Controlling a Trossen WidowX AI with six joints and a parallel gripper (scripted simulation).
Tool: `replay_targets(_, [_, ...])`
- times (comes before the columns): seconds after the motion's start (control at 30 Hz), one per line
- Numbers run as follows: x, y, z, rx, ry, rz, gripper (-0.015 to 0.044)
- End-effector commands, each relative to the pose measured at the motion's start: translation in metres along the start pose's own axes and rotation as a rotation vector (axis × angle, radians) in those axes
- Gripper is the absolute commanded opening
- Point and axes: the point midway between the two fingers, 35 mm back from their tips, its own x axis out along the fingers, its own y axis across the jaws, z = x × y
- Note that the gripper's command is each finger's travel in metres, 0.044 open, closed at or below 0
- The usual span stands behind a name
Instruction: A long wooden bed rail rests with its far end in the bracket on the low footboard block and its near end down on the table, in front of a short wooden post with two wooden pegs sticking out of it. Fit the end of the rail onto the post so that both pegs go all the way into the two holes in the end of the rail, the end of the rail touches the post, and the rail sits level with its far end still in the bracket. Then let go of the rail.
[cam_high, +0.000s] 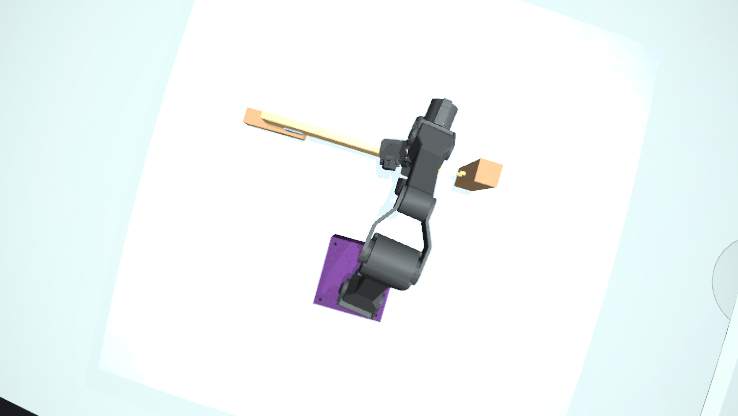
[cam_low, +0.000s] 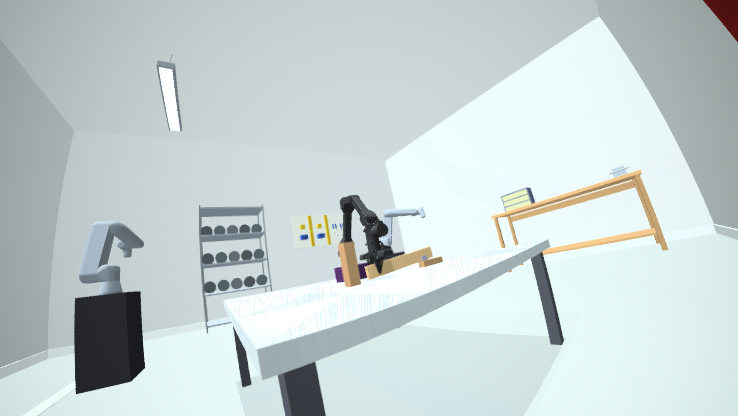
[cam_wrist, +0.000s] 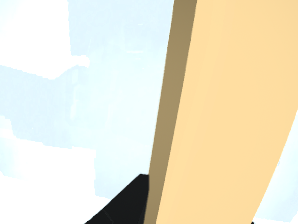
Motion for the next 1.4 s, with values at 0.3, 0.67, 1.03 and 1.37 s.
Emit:
replay_targets(0.3, [-0.009, -0.004, 0.0, -0.003, -0.005, -0.009, 0.0])
replay_targets(0.67, [-0.015, -0.005, 0.0, -0.003, -0.005, -0.009, 0.0])
replay_targets(1.03, [-0.02, -0.006, 0.0, -0.003, -0.005, -0.009, 0.0])
replay_targets(1.37, [-0.025, -0.006, 0.0, -0.003, -0.005, -0.009, 0.0])
